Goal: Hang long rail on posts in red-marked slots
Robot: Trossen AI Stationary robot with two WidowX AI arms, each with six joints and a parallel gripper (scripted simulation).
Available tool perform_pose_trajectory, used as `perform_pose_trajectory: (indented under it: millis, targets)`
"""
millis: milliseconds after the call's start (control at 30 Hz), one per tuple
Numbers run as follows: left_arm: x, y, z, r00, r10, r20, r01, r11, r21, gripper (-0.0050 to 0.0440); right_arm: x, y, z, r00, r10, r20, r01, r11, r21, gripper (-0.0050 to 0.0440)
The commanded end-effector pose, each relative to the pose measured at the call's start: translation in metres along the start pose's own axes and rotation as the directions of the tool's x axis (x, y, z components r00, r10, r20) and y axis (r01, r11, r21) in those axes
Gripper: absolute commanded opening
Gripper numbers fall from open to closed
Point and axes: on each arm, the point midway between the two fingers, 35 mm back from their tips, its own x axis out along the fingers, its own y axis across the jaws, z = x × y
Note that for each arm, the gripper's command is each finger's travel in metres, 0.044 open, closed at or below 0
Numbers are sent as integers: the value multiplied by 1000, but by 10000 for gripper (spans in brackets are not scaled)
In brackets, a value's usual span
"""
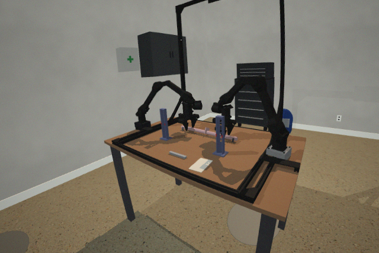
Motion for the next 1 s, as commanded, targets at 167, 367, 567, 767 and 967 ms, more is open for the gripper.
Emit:
perform_pose_trajectory:
  millis: [167, 367, 567, 767, 967]
  targets:
    - [2, 0, -1, 1000, 1, -4, -1, 1000, -2, 152, 1, 0, 0, 1000, 2, 2, -2, 1000, -5, 152]
    - [2, 0, -1, 1000, 1, -4, -1, 1000, -2, 32, 1, 0, 0, 1000, 2, 2, -2, 1000, -5, 32]
    - [2, 0, -1, 1000, 1, -4, -1, 1000, -2, 32, 1, 0, 0, 1000, 2, 2, -2, 1000, -5, 32]
    - [2, 0, -1, 1000, 1, -4, -1, 1000, -2, 32, 1, 0, 0, 1000, 2, 2, -2, 1000, -5, 32]
    - [-2, 0, -1, 1000, 1, -4, -1, 1000, -3, 0, -3, 0, 0, 1000, 2, 1, -2, 1000, -5, 0]
